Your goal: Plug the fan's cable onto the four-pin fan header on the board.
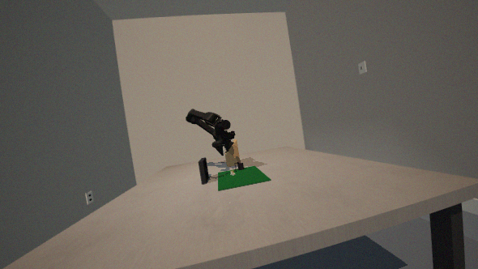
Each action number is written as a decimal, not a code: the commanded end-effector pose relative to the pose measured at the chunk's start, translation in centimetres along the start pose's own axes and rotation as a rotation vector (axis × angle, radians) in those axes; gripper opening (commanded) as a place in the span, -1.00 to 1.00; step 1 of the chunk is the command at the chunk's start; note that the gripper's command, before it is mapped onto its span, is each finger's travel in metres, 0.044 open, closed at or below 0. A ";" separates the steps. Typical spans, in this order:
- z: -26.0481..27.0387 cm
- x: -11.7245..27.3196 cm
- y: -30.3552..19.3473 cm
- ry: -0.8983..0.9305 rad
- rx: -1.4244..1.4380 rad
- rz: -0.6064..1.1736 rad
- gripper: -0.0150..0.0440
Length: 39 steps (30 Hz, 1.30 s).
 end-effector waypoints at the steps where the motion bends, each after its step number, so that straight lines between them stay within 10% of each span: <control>1: 0.0 0.8 0.7 -0.086 -0.021 0.040 1.00; 9: 0.1 0.7 0.7 -0.065 -0.070 0.030 1.00; 39: 0.0 4.0 8.8 -0.092 -2.418 -0.106 1.00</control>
Point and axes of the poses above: the point midway between the two fingers, 35 mm back from their tips, its own x axis back along the fingers, its own z axis across the jaws, y = z × x, the point moved 7 cm from there along x, back along the fingers, and after that the axes turned 1 degree about x, right-handed, at the moved point
